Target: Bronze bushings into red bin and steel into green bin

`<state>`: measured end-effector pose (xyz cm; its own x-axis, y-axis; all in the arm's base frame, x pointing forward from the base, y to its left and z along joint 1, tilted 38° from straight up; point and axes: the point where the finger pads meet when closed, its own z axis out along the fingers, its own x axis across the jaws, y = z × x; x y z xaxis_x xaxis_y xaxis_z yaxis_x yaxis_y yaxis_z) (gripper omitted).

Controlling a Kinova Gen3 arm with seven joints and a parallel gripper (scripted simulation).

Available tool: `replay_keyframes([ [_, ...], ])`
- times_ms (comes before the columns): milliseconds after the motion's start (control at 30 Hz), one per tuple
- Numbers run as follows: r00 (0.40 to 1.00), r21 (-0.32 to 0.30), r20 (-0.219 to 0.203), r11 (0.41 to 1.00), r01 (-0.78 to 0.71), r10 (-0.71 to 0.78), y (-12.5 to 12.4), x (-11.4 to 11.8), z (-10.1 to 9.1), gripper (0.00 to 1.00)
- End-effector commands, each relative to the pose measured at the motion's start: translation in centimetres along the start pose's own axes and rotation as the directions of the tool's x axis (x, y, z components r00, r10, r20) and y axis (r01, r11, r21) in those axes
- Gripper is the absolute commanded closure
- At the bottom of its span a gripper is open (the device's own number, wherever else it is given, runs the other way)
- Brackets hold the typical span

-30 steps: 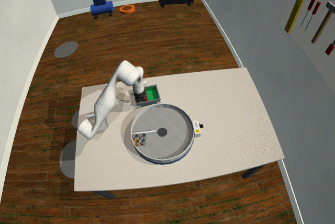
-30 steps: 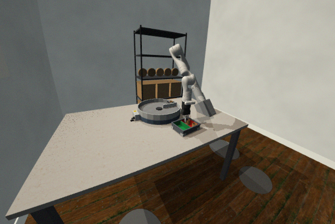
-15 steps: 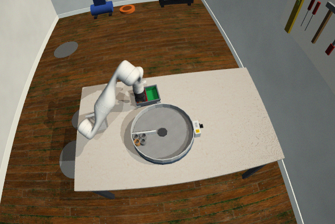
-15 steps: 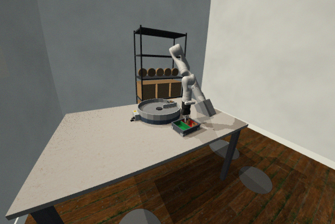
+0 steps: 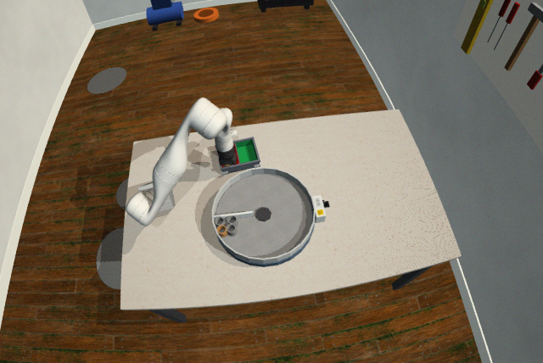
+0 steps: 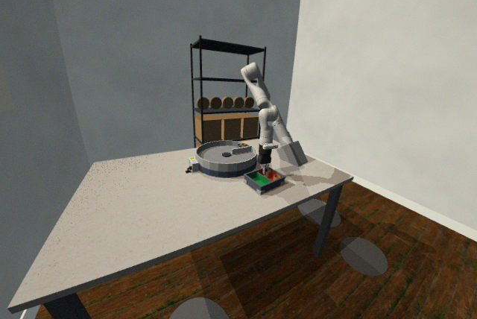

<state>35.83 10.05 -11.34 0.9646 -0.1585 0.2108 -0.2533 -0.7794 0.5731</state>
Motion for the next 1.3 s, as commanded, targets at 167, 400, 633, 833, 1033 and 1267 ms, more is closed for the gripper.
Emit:
replay_keyframes([
  [167, 1.0, 0.002, -0.001, 1.0, 0.0, 0.0, -0.06, 0.03, -0.09, 0.53],
  [400, 1.0, 0.002, -0.001, 1.0, 0.0, 0.0, -0.06, 0.03, -0.09, 0.53],
  [633, 1.0, 0.002, -0.001, 1.0, 0.0, 0.0, -0.06, 0.03, -0.09, 0.53],
  [833, 1.0, 0.002, -0.001, 1.0, 0.0, 0.0, -0.06, 0.03, -0.09, 0.53],
  [1033, 1.0, 0.002, -0.001, 1.0, 0.0, 0.0, -0.06, 0.03, -0.09, 0.53],
  [1267, 1.0, 0.002, -0.001, 1.0, 0.0, 0.0, -0.06, 0.03, -0.09, 0.53],
])
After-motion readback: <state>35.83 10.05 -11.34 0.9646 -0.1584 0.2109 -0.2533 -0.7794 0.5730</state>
